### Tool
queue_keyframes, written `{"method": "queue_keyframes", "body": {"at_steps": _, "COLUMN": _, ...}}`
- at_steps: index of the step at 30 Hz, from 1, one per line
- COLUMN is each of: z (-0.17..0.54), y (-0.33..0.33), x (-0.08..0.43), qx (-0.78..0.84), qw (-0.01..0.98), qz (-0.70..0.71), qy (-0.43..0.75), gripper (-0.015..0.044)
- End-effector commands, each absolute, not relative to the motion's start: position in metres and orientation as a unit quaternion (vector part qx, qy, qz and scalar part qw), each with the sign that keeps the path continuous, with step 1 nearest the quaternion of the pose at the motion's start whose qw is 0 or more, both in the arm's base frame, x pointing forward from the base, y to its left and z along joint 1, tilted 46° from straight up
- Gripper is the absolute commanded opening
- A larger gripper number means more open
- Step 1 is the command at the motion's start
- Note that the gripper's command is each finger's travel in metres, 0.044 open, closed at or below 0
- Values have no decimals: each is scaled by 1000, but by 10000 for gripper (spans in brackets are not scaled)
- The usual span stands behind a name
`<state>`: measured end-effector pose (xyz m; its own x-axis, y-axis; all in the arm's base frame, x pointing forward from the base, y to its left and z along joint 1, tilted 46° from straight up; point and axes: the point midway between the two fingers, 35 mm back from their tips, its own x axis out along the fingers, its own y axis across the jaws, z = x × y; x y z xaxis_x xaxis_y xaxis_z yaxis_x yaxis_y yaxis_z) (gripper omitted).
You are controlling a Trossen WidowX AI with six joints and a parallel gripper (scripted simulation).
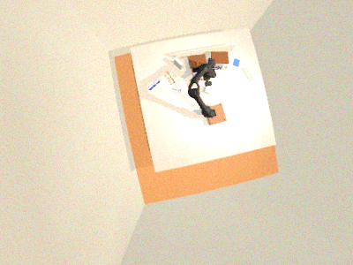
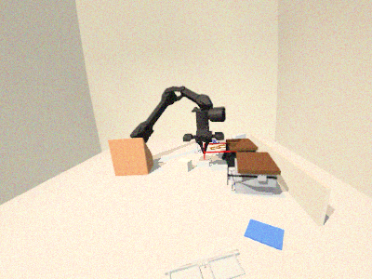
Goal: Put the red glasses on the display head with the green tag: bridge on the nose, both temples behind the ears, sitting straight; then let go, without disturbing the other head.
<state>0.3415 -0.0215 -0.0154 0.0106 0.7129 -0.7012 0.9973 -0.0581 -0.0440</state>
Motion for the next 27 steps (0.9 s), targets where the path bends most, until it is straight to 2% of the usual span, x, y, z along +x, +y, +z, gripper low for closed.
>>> {"method": "queue_keyframes", "body": {"at_steps": 1, "z": -16, "y": -20, "x": 347, "qx": 667, "qw": 241, "qz": -290, "qy": 642, "gripper": 0}}
{"method": "queue_keyframes", "body": {"at_steps": 27, "z": -17, "y": -22, "x": 384, "qx": 667, "qw": 242, "qz": -289, "qy": 642, "gripper": 0}}
